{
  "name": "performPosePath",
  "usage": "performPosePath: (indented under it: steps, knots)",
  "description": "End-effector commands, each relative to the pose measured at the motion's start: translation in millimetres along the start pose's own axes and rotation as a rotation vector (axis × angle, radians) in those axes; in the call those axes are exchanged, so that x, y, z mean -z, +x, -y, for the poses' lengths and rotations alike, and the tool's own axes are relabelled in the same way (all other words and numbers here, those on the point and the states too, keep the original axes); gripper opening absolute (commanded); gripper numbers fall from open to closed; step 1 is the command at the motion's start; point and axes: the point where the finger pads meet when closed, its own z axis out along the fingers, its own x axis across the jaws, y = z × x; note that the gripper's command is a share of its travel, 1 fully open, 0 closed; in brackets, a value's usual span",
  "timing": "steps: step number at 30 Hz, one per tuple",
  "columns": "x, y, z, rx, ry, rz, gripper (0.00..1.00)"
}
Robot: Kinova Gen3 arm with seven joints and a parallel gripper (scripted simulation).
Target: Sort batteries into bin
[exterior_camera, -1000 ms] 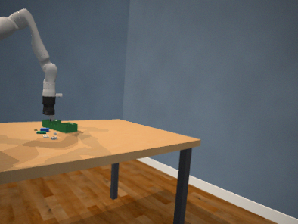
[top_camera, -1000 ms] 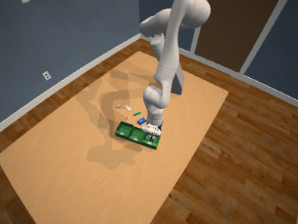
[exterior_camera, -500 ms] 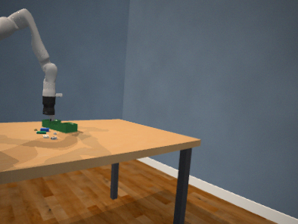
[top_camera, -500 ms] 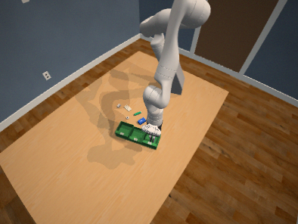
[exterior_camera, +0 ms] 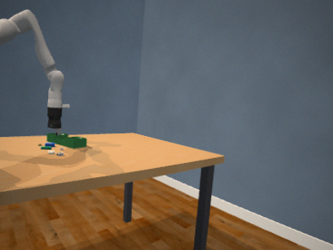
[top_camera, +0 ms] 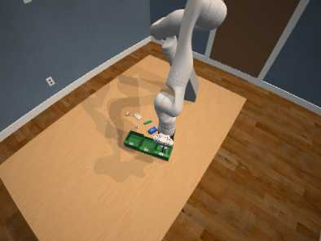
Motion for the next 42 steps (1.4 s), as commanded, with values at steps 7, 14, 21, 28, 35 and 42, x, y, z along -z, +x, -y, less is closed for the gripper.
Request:
performPosePath:
  steps: [7, 14, 21, 28, 35, 42]
  knots:
    - [6.2, -0.4, 0.7, 0.0, 0.002, 0.001, 0.31]
    - [12.8, -0.4, 0.7, 0.0, 0.002, 0.001, 0.31]
    - [22.2, -0.4, 0.6, 0.0, 0.002, 0.001, 0.31]
    - [28.7, -0.3, 0.6, 0.0, 0.002, 0.001, 0.31]
    - [56.8, -0.3, 0.6, 0.0, 0.002, 0.001, 0.31]
    - [60.2, -0.3, 0.6, 0.0, 0.002, 0.001, 0.31]
